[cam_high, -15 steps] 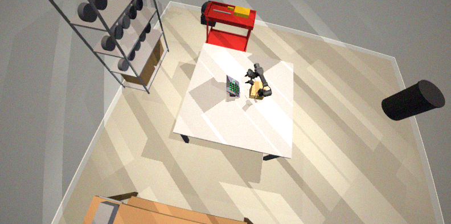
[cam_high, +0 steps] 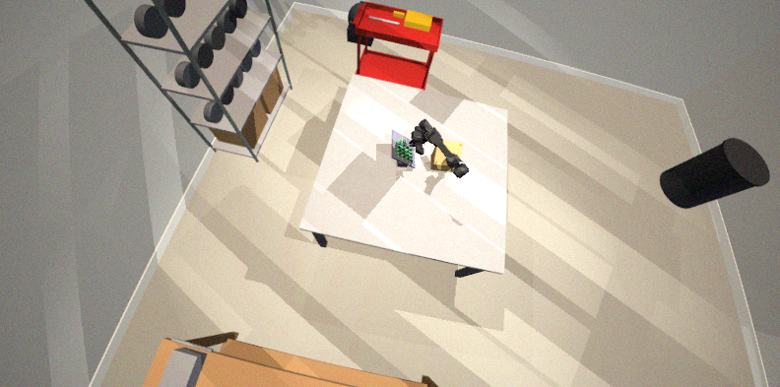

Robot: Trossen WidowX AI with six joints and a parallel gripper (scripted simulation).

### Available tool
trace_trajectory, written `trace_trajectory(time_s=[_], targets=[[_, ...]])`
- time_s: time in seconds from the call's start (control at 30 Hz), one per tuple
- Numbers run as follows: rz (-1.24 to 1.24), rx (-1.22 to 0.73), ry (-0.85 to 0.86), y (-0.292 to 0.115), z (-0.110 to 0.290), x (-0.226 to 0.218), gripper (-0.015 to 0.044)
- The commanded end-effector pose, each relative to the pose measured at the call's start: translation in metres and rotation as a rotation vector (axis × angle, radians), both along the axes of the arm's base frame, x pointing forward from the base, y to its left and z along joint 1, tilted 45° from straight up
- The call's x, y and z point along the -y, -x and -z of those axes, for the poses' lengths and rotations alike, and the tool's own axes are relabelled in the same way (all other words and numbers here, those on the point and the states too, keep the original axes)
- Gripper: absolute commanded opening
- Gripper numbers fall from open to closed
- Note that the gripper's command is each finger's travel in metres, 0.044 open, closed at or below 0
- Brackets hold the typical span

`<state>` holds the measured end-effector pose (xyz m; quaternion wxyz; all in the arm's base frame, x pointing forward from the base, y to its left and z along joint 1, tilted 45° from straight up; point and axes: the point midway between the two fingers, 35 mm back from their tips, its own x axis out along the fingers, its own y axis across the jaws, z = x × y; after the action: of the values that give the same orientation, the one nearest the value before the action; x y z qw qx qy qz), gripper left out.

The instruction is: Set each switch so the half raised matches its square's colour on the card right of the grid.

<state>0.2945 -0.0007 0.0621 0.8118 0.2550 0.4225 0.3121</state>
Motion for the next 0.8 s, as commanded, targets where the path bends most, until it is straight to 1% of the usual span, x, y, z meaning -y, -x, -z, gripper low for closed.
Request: trace_trajectory(time_s=[0.0, 0.1, 0.23, 0.77], targets=[[-0.002, 0.005, -0.025, -0.005, -0.005, -0.017, 0.0], [0.001, 0.007, -0.025, -0.008, -0.001, -0.021, 0.0], [0.015, 0.022, -0.033, -0.02, 0.013, -0.042, 0.0], [0.016, 0.024, -0.035, -0.028, 0.021, -0.056, 0.0]])
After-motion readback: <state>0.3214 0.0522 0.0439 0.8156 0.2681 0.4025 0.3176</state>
